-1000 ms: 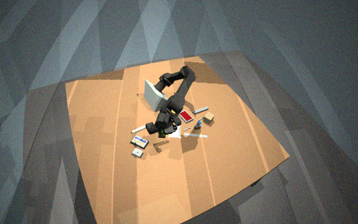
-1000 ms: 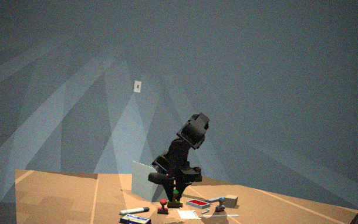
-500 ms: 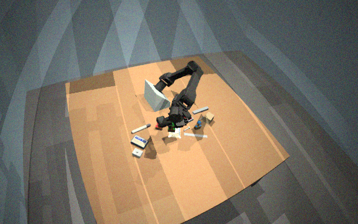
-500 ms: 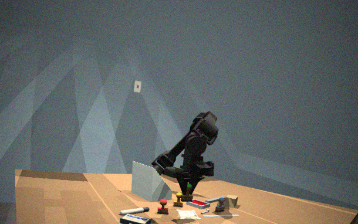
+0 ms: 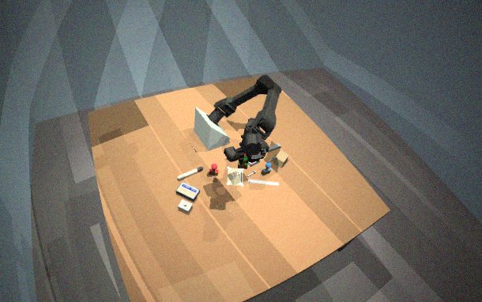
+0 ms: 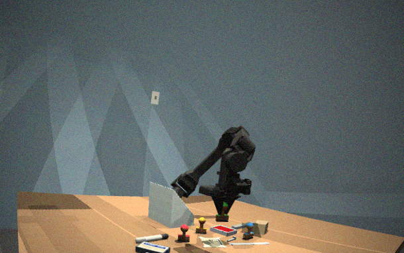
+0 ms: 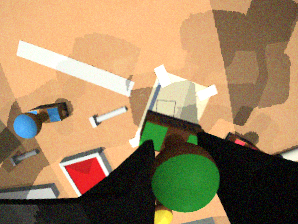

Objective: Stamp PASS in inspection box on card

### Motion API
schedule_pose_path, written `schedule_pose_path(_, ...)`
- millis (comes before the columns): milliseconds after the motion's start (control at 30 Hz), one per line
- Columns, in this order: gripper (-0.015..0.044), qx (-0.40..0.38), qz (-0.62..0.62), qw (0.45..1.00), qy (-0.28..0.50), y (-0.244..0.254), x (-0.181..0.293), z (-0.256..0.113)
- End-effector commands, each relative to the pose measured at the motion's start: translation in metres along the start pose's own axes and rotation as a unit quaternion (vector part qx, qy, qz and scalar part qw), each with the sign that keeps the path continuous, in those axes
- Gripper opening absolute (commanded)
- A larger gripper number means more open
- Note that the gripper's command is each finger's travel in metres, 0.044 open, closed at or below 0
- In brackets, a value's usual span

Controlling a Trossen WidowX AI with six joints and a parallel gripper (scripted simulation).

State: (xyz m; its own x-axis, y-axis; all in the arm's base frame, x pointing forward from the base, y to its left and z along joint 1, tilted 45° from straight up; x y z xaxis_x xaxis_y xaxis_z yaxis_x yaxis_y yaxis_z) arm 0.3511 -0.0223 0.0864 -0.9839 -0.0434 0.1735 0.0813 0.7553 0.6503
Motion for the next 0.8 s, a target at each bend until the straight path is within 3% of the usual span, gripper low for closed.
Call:
schedule_pose_path(0,0.0,-0.002,0.002,1.0,0.002,0.017,0.016,0.001)
schedule_pose_path(767,0.0,-0.008,0.003,1.0,0.006,0.078,0.101,0.011)
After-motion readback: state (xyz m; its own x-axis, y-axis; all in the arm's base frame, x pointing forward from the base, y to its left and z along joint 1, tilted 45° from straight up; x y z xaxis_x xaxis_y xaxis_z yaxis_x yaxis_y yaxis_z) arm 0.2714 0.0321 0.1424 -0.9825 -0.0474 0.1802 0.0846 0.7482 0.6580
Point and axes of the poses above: the point midway between the two fingers, 35 mm back from their tips, its own z axis out along the fingers, its own y axis across the jaws, x = y × z, the point moved 8 cm from there along -z, back along the fingers, and after that the axes turned 13 degrees about z, right-handed, at the moved point
